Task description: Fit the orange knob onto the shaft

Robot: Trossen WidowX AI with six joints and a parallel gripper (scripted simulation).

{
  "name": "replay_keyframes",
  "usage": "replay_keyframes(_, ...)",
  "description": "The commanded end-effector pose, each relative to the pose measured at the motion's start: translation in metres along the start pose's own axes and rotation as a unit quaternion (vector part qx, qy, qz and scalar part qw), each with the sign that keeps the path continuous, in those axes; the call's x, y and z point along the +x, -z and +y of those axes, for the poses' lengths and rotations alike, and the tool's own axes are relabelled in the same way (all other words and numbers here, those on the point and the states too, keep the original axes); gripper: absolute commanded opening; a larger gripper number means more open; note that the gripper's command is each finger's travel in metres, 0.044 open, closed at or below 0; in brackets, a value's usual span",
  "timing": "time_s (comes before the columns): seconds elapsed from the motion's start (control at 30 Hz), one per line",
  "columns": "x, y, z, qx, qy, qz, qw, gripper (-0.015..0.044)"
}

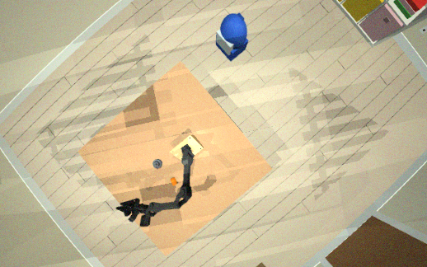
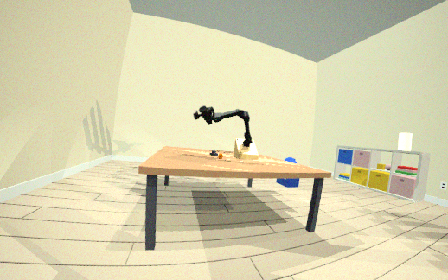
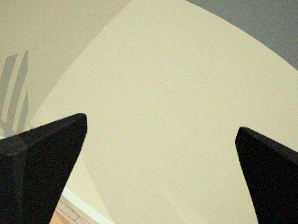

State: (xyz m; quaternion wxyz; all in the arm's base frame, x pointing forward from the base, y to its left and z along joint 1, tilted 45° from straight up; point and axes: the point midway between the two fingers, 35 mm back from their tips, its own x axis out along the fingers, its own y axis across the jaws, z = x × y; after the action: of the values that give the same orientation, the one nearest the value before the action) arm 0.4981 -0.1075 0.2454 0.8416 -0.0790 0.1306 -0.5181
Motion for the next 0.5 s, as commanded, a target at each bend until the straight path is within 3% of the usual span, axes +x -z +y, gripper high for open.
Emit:
replay_keyframes(0.0, 0.000, 0.002, 0.002, 0.003, -0.008, 0.002, 1.000, 0.0426)
replay_keyframes(0.13, -0.015, 0.041, 0.036, 0.066, -0.154, 0.079, 0.983, 0.0440)
replay_keyframes(0.27, -0.055, 0.101, 0.062, 0.146, -0.280, 0.245, 0.917, 0.0440)
replay_keyframes(0.47, -0.128, 0.169, 0.061, 0.231, -0.316, 0.497, 0.774, 0.0440)
